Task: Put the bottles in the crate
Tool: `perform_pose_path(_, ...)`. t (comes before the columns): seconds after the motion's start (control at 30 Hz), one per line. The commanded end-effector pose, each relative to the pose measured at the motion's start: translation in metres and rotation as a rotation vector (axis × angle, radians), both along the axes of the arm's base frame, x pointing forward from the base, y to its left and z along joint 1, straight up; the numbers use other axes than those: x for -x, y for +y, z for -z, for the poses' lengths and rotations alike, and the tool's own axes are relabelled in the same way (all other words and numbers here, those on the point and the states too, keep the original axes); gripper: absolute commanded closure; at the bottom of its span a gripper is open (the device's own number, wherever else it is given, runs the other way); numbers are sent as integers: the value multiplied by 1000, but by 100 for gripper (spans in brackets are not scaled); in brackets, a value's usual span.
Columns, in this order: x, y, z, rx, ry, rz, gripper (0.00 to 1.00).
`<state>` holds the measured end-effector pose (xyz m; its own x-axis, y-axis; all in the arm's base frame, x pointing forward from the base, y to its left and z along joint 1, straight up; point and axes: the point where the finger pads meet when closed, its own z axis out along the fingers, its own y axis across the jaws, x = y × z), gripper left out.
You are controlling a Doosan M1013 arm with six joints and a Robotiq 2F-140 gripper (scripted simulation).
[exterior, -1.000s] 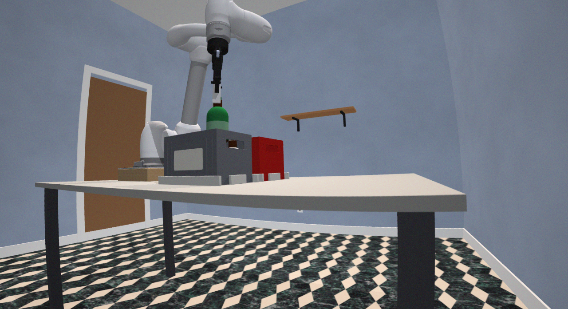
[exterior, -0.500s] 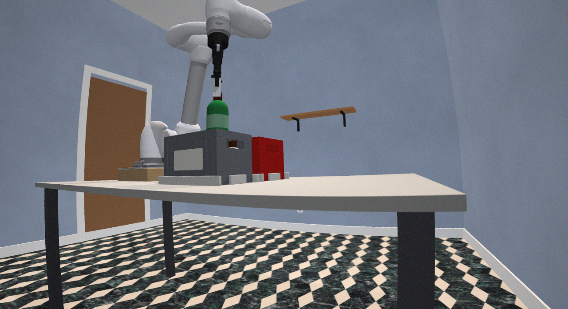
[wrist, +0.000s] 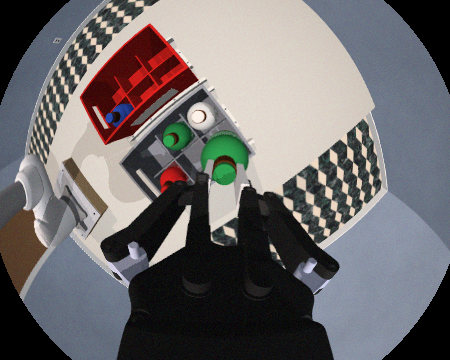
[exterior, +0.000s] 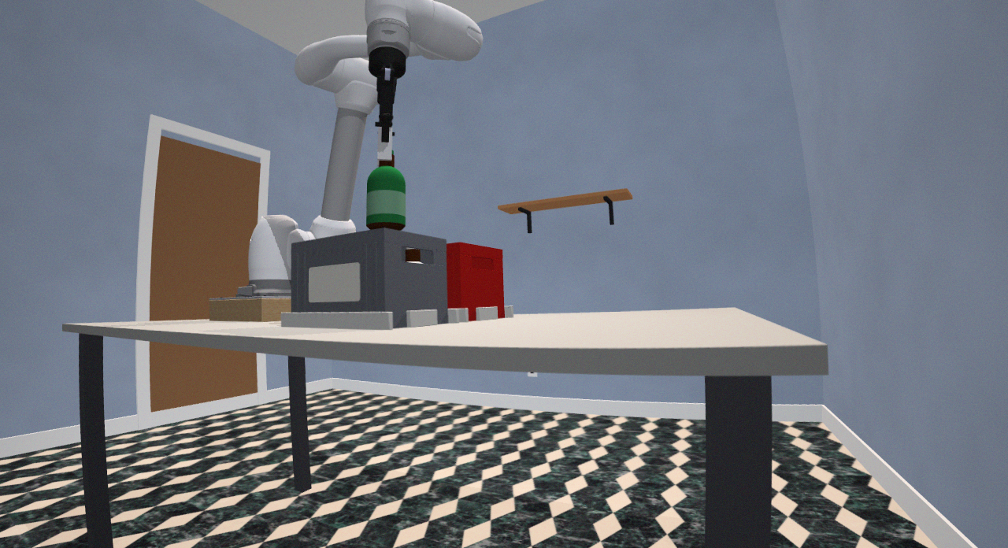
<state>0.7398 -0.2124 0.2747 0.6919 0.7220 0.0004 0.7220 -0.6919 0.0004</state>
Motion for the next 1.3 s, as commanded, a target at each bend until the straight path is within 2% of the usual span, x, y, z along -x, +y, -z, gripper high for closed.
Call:
perform_pose_path(0.0,0,0,-3,0,0,0,100)
perform_pose_path(0.23,0,0,-3,0,0,0,100)
perform_pose_path(1.27,19,50,-3,0,0,0,100)
